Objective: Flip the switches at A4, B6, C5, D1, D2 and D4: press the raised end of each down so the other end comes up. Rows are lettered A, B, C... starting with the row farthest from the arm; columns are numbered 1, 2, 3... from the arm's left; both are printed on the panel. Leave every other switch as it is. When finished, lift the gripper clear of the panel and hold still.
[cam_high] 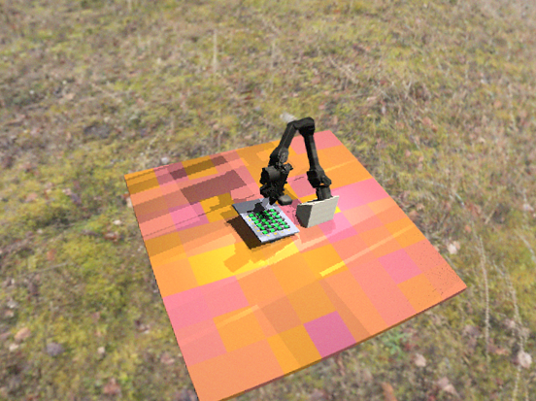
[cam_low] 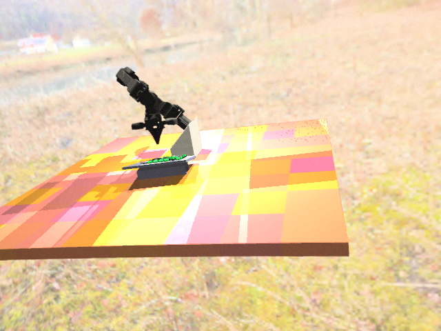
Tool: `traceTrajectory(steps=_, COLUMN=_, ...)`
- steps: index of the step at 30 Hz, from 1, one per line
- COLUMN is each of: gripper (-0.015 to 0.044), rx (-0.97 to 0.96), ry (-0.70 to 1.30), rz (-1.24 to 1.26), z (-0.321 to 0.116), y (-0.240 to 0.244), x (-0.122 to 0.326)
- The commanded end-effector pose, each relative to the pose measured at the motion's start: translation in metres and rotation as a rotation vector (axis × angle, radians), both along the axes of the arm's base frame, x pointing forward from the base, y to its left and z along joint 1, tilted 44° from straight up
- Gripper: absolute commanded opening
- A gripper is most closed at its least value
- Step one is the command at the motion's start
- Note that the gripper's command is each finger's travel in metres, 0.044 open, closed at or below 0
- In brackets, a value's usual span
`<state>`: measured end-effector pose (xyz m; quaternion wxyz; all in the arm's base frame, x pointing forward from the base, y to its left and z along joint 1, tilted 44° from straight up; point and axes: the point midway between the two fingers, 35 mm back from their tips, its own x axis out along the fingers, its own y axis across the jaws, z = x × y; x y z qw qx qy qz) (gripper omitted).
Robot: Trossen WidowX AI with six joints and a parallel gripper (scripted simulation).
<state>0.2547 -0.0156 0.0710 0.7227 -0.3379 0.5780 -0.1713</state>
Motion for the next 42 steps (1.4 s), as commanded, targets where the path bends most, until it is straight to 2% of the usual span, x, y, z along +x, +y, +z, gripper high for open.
traceTrajectory(steps=1, gripper=0.0, rx=-0.004, ry=0.005, rz=-0.01, z=-0.013, y=-0.01, x=0.002)
traceTrajectory(steps=25, gripper=0.0, rx=-0.007, ry=0.014, rz=-0.019, z=-0.041, y=-0.037, x=0.012)
traceTrajectory(steps=42, gripper=0.0, rx=-0.007, ry=0.014, rz=-0.019, z=-0.042, y=-0.037, x=0.013)
